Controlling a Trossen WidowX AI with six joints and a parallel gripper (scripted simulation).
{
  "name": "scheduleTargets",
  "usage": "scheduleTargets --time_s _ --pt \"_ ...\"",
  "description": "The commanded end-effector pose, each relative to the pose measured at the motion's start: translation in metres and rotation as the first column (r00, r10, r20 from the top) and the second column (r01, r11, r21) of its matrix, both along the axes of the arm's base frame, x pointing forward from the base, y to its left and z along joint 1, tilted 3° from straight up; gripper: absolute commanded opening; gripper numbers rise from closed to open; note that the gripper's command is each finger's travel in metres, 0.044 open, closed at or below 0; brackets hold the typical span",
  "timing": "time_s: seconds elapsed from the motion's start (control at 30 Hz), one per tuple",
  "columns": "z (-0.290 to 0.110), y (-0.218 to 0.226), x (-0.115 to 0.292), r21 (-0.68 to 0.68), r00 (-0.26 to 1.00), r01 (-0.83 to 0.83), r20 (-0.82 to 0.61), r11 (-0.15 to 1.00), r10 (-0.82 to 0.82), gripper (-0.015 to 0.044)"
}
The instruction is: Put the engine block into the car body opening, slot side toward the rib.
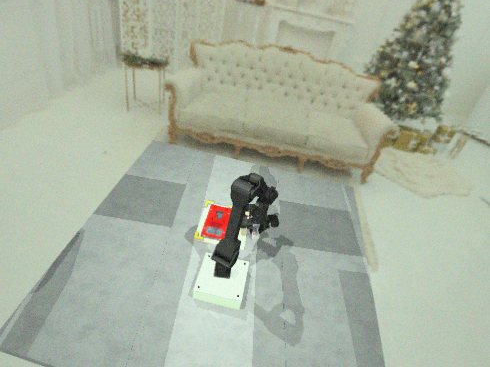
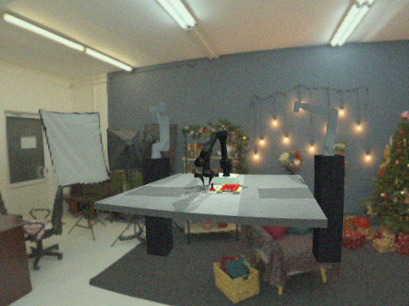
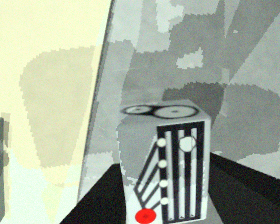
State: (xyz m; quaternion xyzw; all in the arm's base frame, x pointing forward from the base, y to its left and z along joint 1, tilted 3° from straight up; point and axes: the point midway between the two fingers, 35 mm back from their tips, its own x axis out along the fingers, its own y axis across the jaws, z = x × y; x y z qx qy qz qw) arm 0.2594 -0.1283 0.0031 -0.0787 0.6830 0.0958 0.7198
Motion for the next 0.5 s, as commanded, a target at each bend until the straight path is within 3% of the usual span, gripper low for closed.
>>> scheduleTargets --time_s 0.0,0.1,0.47 --pt "0.000 0.000 0.000 0.002 1.000 -0.001 0.002 1.000 0.001 0.0078" --pt "0.002 0.000 0.001 0.002 1.000 0.000 0.003 1.000 0.000 0.0000" --pt "0.030 -0.003 0.005 0.002 1.000 0.002 0.004 1.000 -0.002 0.0000"
